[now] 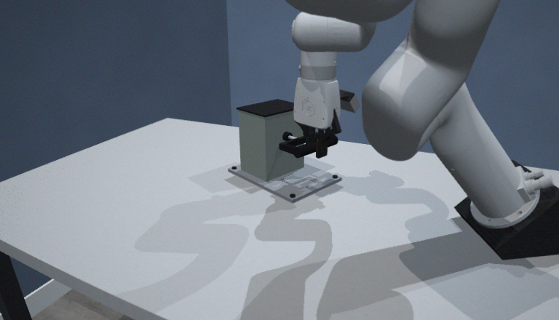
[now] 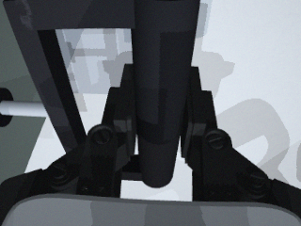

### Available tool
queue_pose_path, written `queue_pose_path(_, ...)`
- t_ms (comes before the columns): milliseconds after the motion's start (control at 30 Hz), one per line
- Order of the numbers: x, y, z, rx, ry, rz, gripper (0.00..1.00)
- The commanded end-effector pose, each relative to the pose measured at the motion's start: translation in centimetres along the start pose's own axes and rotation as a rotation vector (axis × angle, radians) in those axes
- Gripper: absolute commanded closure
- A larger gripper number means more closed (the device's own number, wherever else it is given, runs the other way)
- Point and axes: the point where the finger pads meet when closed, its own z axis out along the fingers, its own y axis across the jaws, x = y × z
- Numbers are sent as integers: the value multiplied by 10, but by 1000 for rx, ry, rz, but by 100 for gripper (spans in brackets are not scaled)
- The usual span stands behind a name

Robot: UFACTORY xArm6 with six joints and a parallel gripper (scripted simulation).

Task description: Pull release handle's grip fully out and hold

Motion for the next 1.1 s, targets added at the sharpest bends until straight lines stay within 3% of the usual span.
queue_pose_path(0,0,14,-1,0,0,0,100)
queue_pose_path(533,0,40,-1,0,0,0,100)
queue_pose_path(1067,0,43,-1,0,0,0,100)
